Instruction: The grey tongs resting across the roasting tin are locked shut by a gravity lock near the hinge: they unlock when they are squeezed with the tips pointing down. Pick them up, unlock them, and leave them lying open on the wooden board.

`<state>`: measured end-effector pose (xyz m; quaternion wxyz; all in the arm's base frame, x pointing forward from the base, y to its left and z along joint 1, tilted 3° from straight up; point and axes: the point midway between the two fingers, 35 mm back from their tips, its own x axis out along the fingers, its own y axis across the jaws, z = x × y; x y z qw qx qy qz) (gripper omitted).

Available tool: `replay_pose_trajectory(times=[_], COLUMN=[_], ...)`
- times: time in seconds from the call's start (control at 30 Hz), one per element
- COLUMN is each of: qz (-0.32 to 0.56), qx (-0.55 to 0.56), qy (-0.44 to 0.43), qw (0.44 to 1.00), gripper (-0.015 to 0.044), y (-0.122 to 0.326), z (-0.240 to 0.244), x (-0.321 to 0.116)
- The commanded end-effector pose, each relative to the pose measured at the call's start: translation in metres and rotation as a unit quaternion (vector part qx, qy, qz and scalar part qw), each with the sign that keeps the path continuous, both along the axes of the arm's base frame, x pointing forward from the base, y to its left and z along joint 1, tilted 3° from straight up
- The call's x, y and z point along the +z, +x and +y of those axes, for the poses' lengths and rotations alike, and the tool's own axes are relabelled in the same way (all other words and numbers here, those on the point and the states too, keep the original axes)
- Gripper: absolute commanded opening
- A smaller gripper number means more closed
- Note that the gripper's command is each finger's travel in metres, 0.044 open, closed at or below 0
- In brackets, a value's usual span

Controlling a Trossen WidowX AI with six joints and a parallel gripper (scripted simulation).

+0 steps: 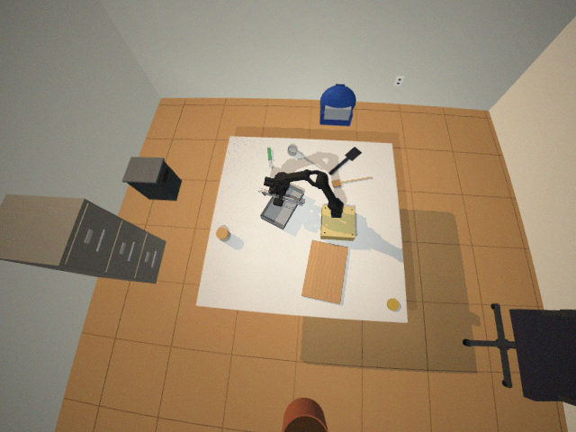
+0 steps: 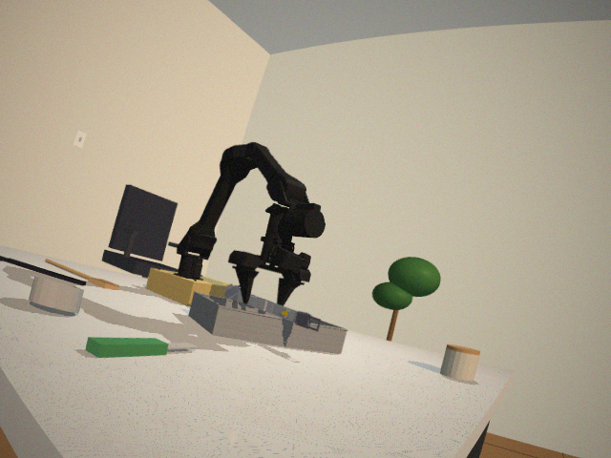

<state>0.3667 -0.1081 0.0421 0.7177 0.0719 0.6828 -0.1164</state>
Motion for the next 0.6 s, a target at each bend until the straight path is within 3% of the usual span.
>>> replay_pose_trajectory(times=[0.0, 0.57], qz=[0.011, 0.011], qx=[0.002, 0.002], qy=[0.001, 0.001], qw=[1.000, 1.000], gripper=[0.0440, 0.0440], y=[-0.004, -0.005], z=[0.000, -0.002], x=[-0.013, -0.039])
